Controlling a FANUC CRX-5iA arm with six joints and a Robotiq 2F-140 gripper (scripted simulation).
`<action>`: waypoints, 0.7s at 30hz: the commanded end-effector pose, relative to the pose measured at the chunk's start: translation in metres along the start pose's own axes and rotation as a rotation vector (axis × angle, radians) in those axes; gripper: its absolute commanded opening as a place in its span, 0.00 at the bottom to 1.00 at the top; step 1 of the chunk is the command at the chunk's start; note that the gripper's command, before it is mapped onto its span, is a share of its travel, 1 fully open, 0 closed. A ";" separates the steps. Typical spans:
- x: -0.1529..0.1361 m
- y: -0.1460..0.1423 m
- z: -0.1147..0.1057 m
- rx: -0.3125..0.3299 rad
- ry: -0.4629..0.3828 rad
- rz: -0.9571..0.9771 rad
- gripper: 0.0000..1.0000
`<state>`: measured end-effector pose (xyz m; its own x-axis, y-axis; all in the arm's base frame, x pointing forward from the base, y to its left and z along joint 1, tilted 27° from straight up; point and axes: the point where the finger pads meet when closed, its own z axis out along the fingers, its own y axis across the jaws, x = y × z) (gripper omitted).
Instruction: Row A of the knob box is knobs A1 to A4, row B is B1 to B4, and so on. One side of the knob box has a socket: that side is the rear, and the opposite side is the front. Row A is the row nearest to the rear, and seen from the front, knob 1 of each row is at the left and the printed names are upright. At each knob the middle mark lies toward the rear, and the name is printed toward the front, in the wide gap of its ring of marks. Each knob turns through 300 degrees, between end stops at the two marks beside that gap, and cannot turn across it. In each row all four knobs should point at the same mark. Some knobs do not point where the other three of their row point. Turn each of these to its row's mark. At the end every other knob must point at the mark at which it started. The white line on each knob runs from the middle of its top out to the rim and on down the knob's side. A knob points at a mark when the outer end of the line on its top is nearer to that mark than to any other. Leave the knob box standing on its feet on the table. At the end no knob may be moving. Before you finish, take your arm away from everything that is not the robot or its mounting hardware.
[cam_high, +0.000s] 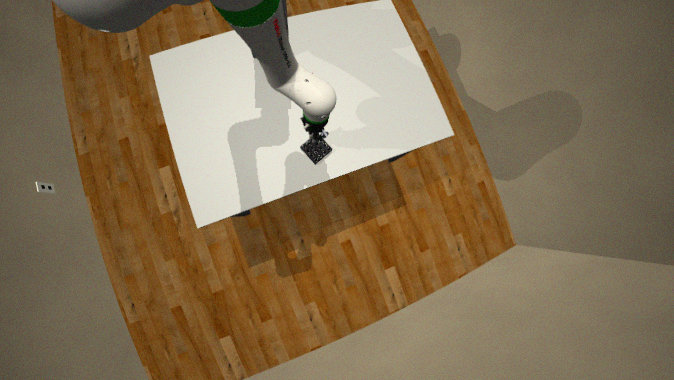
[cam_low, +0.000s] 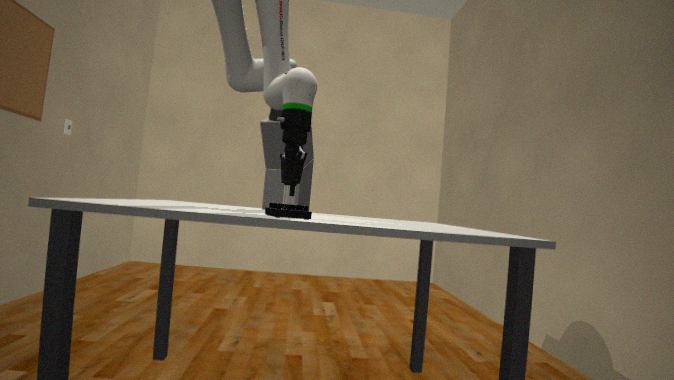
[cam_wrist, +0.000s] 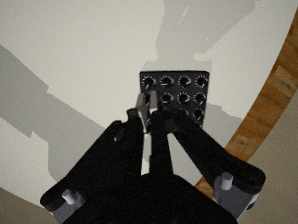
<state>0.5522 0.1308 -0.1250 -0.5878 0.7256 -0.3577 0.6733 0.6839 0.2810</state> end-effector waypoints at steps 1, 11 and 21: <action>0.000 0.000 0.000 0.001 0.000 0.000 0.05; 0.000 0.000 0.000 0.001 0.000 0.000 0.12; 0.000 0.000 0.000 0.001 0.000 0.000 0.12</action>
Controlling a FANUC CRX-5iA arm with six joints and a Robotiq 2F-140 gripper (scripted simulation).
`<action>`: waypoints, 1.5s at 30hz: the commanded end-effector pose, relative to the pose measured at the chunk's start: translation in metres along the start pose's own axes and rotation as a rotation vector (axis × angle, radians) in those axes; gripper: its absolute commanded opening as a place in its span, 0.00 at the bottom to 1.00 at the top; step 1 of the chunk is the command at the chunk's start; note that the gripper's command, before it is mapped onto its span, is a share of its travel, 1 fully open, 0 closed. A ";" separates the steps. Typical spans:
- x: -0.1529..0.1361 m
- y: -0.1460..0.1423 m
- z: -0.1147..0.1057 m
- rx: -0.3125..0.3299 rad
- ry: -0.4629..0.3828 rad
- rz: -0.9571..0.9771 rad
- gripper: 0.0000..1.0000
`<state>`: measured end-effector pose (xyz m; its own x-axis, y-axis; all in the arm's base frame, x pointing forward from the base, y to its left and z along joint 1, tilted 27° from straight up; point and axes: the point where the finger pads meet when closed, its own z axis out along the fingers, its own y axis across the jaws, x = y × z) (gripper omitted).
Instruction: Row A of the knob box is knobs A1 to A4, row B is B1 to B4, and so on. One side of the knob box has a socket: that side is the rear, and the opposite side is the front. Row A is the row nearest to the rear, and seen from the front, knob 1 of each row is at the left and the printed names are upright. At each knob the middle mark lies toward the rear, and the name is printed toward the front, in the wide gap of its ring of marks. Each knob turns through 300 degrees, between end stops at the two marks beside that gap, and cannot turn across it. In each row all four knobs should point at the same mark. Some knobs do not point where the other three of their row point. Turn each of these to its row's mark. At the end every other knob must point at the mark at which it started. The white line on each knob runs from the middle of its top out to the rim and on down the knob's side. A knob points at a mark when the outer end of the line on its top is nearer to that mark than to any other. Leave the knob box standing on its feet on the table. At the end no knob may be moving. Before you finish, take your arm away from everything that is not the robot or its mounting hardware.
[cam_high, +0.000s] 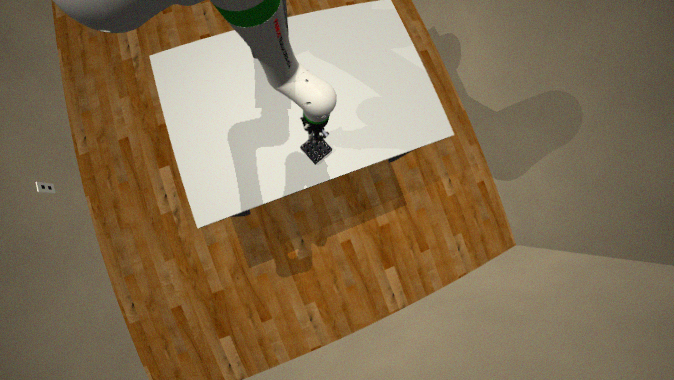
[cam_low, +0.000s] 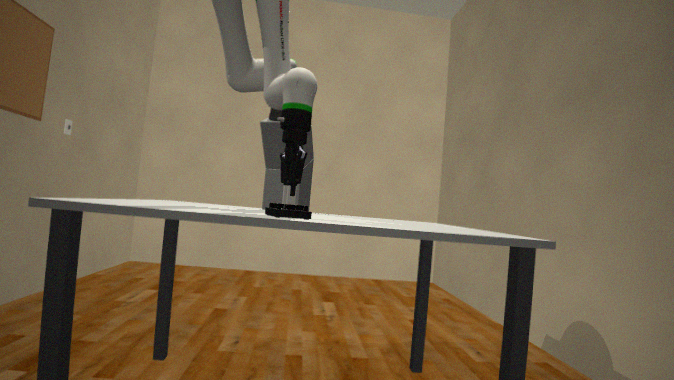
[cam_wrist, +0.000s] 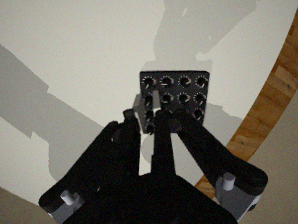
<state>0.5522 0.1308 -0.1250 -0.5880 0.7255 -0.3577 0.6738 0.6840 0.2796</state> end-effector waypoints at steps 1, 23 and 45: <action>0.000 0.000 0.000 0.000 0.000 0.000 0.12; 0.000 0.000 -0.029 0.000 0.000 0.000 0.12; -0.001 0.001 -0.038 0.000 -0.001 0.013 0.12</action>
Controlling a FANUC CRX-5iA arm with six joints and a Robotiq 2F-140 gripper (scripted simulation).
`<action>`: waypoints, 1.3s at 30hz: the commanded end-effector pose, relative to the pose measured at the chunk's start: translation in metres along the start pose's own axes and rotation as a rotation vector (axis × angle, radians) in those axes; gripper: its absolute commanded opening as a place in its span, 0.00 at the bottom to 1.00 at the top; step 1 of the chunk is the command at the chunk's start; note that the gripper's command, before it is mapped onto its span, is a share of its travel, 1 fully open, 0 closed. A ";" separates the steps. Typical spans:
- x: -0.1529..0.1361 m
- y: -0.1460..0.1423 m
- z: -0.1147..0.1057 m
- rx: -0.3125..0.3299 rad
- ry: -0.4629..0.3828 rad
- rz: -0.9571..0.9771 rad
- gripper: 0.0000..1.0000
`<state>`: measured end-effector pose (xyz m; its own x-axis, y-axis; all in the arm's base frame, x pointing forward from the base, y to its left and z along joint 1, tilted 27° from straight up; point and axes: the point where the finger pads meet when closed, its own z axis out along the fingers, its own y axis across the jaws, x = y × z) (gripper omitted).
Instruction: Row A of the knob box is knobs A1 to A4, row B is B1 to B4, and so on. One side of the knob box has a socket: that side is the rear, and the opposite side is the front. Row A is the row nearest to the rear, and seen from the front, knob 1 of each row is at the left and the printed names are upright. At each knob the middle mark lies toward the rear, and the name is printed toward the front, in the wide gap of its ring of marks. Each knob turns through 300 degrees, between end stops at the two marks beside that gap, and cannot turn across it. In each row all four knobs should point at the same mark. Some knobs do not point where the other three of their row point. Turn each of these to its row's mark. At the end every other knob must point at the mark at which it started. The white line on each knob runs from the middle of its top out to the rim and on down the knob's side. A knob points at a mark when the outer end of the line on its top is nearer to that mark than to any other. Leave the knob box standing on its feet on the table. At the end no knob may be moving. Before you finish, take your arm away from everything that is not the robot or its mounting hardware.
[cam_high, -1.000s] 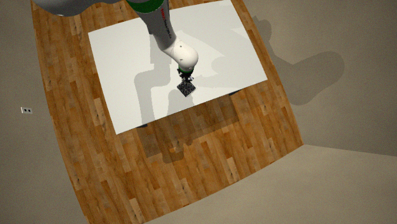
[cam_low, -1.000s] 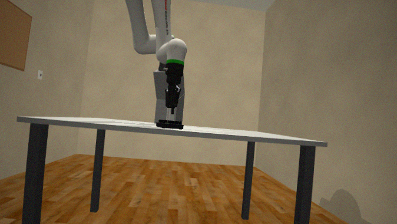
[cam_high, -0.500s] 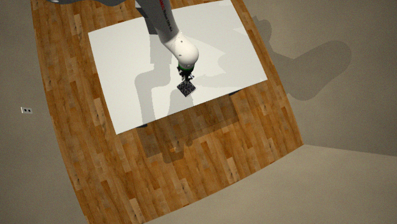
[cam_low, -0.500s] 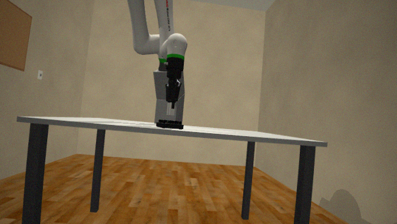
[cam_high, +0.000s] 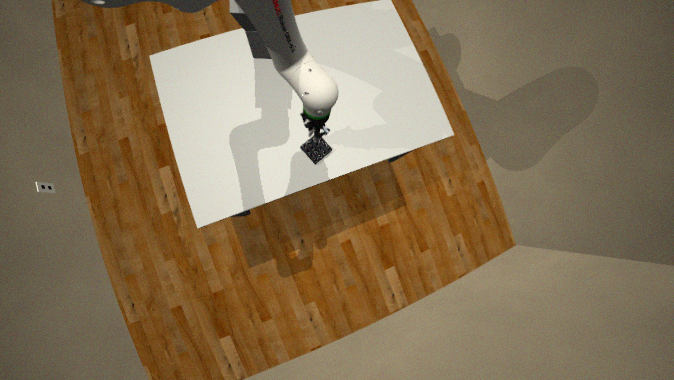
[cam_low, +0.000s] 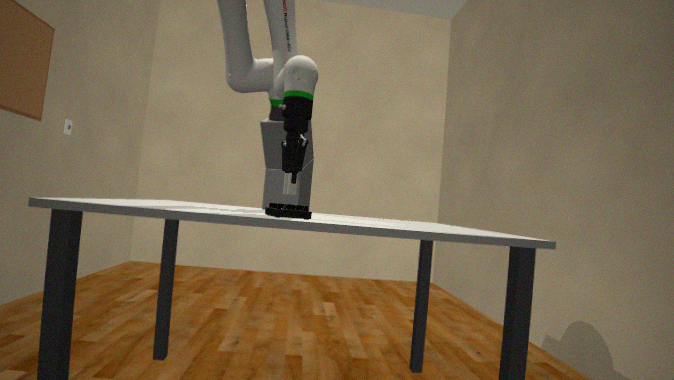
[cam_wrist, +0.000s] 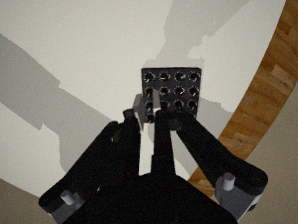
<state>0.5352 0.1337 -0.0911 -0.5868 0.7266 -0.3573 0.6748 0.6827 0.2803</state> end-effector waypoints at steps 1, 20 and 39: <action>-0.002 0.002 0.000 -0.001 -0.002 0.038 0.12; -0.029 0.029 -0.009 -0.015 -0.019 0.767 0.12; -0.038 0.043 -0.017 -0.012 -0.009 1.383 0.12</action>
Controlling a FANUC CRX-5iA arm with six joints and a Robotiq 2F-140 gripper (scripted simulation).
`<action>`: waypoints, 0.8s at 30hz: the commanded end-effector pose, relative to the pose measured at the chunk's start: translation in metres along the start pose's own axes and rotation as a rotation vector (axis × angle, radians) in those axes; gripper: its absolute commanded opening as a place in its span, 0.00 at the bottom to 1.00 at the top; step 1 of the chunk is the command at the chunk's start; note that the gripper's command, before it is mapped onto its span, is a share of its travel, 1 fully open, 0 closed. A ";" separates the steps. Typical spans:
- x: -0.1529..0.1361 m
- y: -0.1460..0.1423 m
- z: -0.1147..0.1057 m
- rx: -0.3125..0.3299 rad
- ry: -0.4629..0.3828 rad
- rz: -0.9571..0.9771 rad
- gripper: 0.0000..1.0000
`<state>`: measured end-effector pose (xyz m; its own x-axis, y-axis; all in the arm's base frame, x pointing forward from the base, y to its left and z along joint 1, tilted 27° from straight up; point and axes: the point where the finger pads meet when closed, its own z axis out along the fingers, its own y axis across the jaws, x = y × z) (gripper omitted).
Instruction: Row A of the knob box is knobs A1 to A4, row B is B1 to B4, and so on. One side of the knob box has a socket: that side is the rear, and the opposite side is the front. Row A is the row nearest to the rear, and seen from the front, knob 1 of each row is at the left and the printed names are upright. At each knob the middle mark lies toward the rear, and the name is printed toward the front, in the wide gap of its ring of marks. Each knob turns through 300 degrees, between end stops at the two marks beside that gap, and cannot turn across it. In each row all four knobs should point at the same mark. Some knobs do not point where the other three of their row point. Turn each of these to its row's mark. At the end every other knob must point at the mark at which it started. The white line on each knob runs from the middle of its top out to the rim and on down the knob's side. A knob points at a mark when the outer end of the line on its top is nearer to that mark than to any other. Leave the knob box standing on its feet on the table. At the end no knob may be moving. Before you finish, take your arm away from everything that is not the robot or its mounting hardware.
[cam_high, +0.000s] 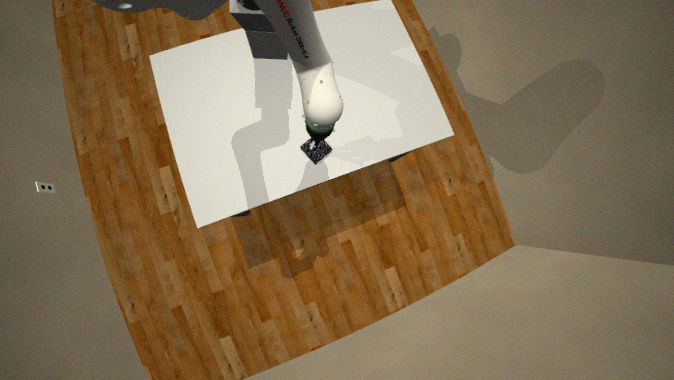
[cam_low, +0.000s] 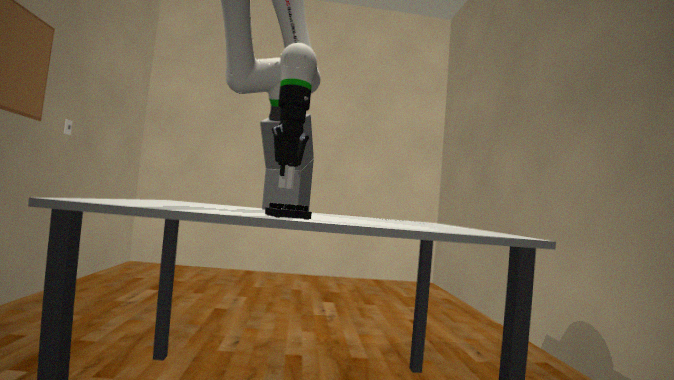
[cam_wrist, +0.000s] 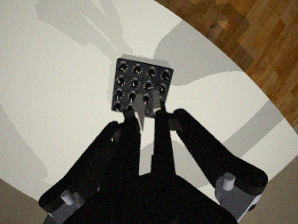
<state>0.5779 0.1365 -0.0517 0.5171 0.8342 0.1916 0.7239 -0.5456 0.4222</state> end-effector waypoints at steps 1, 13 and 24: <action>0.003 0.001 -0.002 0.001 -0.003 0.153 0.12; 0.006 0.000 -0.005 0.011 -0.005 0.370 0.12; 0.006 0.000 -0.005 0.011 -0.005 0.370 0.12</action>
<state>0.5793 0.1418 -0.0465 0.7472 0.5797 0.3250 0.4924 -0.8113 0.3151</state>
